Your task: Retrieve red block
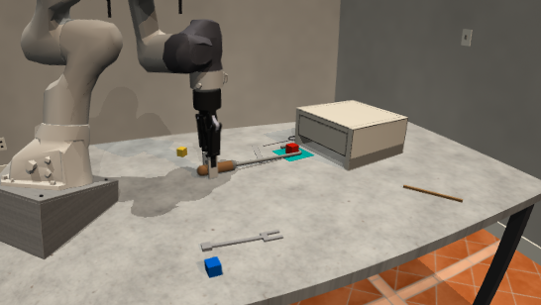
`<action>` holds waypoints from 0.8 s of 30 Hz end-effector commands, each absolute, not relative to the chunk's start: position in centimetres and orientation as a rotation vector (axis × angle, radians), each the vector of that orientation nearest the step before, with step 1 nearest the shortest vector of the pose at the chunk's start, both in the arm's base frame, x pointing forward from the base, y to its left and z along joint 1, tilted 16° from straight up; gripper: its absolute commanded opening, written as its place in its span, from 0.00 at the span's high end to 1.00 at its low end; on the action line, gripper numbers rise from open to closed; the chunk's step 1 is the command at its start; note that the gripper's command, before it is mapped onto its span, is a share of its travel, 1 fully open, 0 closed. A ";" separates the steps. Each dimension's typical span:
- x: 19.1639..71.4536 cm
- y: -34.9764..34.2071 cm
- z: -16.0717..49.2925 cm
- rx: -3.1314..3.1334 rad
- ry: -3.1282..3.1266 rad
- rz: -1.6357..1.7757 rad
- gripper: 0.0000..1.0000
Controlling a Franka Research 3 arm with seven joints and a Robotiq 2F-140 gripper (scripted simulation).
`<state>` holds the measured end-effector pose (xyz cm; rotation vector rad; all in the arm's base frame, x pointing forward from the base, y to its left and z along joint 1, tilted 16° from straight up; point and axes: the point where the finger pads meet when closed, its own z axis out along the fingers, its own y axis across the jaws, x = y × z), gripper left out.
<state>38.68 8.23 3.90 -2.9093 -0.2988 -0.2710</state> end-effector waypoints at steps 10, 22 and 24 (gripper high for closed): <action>39.0 7.9 3.8 -2.909 -0.295 -0.267 1.00; 39.7 7.2 3.8 -2.909 -0.291 -0.267 1.00; 39.7 7.2 3.8 -2.909 -0.291 -0.267 1.00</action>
